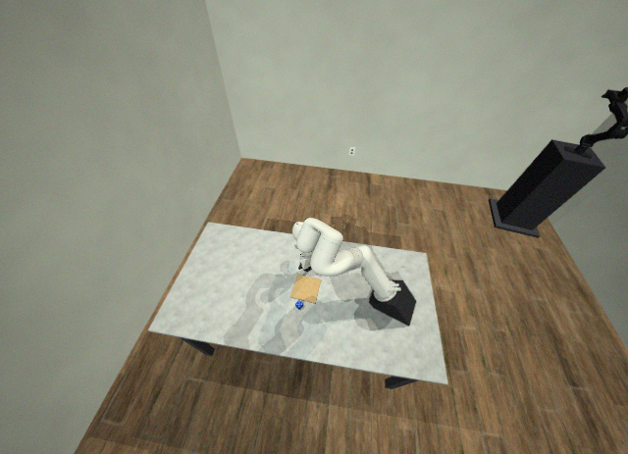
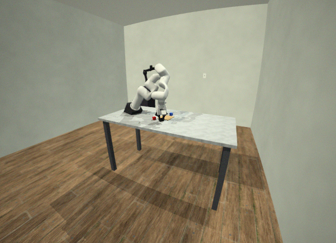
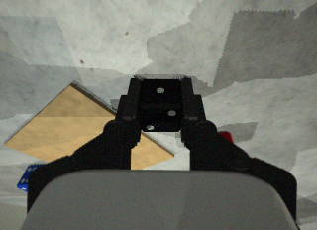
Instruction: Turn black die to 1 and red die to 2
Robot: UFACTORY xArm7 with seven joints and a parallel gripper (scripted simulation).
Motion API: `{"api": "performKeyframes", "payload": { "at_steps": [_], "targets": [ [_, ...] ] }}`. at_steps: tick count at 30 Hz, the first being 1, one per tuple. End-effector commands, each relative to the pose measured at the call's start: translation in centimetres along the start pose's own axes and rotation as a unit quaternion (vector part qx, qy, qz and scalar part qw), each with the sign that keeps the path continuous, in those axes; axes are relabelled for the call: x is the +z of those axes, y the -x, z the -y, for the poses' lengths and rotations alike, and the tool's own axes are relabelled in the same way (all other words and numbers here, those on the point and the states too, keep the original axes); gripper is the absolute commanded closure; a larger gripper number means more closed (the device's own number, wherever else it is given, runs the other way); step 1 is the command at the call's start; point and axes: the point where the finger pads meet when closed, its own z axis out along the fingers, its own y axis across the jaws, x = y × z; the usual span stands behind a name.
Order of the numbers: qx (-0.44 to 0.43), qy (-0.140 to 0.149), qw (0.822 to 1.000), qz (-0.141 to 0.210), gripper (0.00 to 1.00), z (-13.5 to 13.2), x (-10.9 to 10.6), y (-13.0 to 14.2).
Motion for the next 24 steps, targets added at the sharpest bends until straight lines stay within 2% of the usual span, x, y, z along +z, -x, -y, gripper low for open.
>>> {"api": "performKeyframes", "payload": {
  "at_steps": [1, 15, 19, 24],
  "targets": [
    [0.000, 0.000, 1.000, -0.001, 0.73, 0.0, 0.0, -0.1],
    [0.000, 0.000, 1.000, -0.001, 0.73, 0.0, -0.6, -0.1],
    [0.000, 0.000, 1.000, -0.001, 0.73, 0.0, -2.6, -0.1],
    [0.000, 0.000, 1.000, -0.001, 0.73, 0.0, -6.4, -0.1]
  ]
}}
